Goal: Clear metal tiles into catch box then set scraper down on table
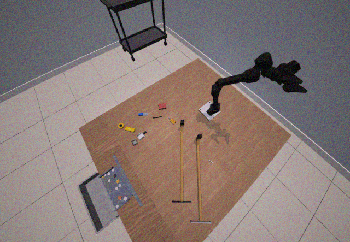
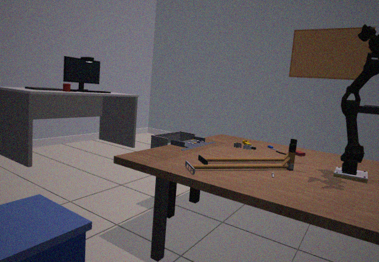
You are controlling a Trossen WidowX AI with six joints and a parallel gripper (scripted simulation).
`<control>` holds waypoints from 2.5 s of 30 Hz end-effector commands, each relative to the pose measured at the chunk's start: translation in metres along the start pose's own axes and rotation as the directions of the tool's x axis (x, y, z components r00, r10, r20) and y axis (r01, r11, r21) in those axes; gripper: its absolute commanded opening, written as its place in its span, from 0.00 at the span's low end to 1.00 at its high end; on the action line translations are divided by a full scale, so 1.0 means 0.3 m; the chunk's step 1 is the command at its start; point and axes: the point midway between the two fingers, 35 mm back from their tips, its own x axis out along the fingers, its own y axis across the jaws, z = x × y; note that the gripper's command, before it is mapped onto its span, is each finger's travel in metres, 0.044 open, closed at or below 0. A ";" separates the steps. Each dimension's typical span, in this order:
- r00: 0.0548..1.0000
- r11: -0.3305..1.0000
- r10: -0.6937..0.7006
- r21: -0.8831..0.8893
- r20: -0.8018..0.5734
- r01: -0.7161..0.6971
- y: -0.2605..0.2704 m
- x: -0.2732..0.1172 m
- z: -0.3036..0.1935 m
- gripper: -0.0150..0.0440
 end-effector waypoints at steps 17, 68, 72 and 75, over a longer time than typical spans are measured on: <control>0.998 1.000 -0.008 0.015 -0.066 0.009 -0.023 0.023 -0.178 1.00; 0.908 0.973 0.014 0.214 -0.419 0.084 -0.074 -0.124 -0.685 1.00; 0.891 0.966 0.016 0.238 -0.454 0.105 -0.076 -0.149 -0.724 1.00; 0.877 0.959 0.016 0.257 -0.480 0.122 -0.077 -0.169 -0.753 1.00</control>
